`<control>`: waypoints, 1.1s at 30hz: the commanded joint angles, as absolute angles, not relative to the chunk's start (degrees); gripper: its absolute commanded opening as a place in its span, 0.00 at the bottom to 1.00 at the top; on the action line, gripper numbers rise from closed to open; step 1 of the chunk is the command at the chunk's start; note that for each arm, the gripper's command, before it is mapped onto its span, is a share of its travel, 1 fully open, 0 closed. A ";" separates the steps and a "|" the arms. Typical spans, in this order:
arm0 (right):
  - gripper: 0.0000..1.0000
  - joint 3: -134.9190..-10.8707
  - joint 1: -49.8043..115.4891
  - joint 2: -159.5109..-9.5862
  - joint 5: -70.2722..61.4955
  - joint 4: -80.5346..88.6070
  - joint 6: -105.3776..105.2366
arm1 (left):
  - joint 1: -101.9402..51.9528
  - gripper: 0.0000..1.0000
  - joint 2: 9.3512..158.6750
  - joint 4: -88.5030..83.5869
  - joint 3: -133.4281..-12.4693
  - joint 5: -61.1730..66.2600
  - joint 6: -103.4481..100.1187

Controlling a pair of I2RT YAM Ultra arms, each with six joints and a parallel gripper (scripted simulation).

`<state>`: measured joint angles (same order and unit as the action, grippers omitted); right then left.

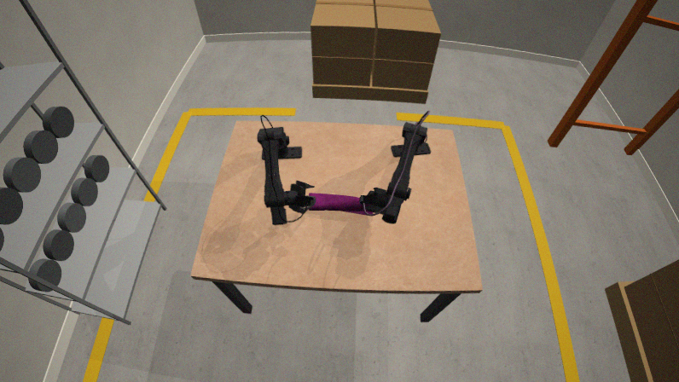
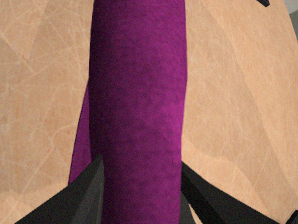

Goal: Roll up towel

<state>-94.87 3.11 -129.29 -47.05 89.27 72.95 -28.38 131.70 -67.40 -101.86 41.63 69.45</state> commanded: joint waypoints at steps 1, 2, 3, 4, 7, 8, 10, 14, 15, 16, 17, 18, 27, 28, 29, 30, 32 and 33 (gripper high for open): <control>0.85 -96.51 3.05 -127.70 -47.10 90.00 73.64 | -27.95 0.38 135.25 -79.21 -108.05 44.34 70.73; 0.85 -96.51 3.05 -127.70 -47.10 90.00 73.64 | -27.86 0.38 136.56 -81.33 -109.91 44.61 70.94; 0.85 -96.51 3.05 -127.70 -47.10 90.00 73.64 | -27.78 0.38 137.85 -83.38 -111.75 44.88 71.12; 0.85 -96.51 3.05 -127.70 -47.10 90.00 73.64 | -27.71 0.38 139.12 -85.38 -113.58 45.12 71.31; 0.85 -96.51 3.05 -127.70 -47.10 90.00 73.64 | -27.51 0.38 142.17 -90.00 -117.82 45.79 71.59; 0.85 -96.51 3.05 -127.70 -47.10 90.00 73.64 | -27.43 0.38 142.24 -90.00 -117.73 46.04 71.14; 0.85 -96.51 3.05 -127.70 -47.10 90.00 73.64 | -27.36 0.38 142.33 -90.00 -117.51 46.27 70.83; 0.85 -96.51 3.05 -127.70 -47.10 90.00 73.64 | -27.36 0.38 143.30 -90.00 -117.50 46.17 71.51; 0.85 -96.51 3.05 -127.70 -47.10 90.00 73.64 | -27.36 0.38 143.30 -90.00 -117.50 46.17 71.51; 0.85 -96.51 3.05 -127.70 -47.10 90.00 73.64 | -27.36 0.38 143.30 -90.00 -117.50 46.17 71.51; 0.85 -96.51 3.05 -127.70 -47.10 90.00 73.64 | -27.37 0.38 143.61 -90.00 -117.54 46.13 71.69; 0.85 -96.51 3.05 -127.70 -47.10 90.00 73.64 | -27.37 0.38 143.87 -90.00 -117.62 46.12 71.82; 0.85 -96.51 3.05 -127.70 -47.10 90.00 73.64 | -27.37 0.60 143.17 -90.00 -117.37 46.14 71.51; 0.85 -96.51 3.05 -127.70 -47.10 90.00 73.64 | -27.37 0.63 142.97 -90.00 -117.30 46.15 71.42; 0.85 -96.51 3.05 -127.70 -47.10 90.00 73.64 | -27.36 0.66 142.76 -90.00 -117.23 46.16 71.33; 0.85 -96.51 3.05 -127.70 -47.10 90.00 73.64 | -27.36 0.69 142.57 -90.00 -117.16 46.17 71.24; 0.85 -96.51 3.05 -127.70 -47.10 90.00 73.64 | -27.36 0.73 142.40 -90.00 -117.11 46.19 71.16; 0.85 -96.51 3.05 -127.70 -47.10 90.00 73.64 | -27.36 0.73 142.40 -90.00 -117.11 46.19 71.16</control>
<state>-94.87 3.11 -129.29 -47.05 89.27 72.95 -27.62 143.72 -88.95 -116.11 45.65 70.91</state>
